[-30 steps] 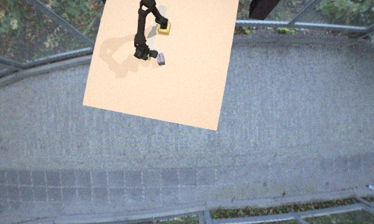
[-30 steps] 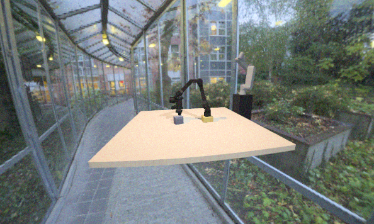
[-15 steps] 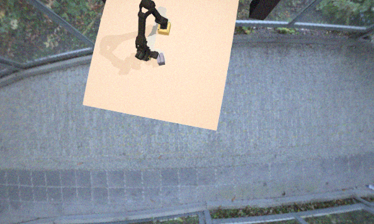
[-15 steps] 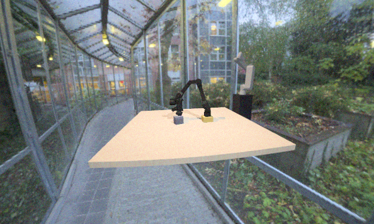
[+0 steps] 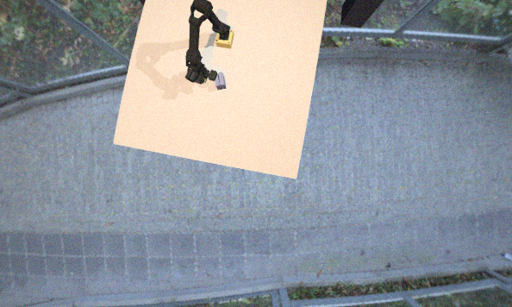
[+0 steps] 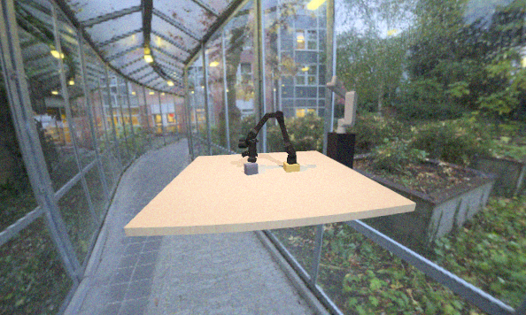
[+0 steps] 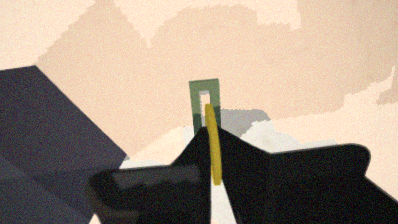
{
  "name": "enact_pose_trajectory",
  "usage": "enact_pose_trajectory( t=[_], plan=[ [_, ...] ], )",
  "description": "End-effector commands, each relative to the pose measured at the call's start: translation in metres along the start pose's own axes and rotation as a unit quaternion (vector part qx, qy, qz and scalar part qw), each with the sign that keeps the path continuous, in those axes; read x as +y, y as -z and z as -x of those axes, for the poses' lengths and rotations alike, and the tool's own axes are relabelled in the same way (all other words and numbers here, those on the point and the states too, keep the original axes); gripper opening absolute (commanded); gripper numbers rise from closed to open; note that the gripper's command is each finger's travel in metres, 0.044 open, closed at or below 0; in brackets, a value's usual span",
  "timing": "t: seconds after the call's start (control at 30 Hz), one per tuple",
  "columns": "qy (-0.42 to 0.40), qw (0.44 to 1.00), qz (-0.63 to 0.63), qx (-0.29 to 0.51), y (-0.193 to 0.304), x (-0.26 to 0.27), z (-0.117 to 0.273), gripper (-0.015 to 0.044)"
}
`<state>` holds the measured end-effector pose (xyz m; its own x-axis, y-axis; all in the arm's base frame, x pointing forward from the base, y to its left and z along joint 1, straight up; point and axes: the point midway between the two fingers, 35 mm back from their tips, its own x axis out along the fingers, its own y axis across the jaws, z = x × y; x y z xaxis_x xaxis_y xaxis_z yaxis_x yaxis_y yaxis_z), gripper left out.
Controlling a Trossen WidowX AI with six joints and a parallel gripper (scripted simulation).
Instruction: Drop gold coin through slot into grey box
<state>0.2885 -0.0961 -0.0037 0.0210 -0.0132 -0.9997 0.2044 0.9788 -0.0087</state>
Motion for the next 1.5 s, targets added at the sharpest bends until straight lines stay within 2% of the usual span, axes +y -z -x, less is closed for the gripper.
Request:
enact_pose_trajectory(
  t=[0.0, 1.23, 1.47],
  plan=[
    [-0.001, 1.0, -0.001, 0.0, 0.0, 0.0, 0.0, 0.0],
    [-0.001, 1.0, -0.001, -0.001, -0.001, 0.0, 0.092, 0.0],
    [-0.001, 1.0, 0.024, -0.001, 0.0, 0.0, 0.095, 0.0]
  ],
)
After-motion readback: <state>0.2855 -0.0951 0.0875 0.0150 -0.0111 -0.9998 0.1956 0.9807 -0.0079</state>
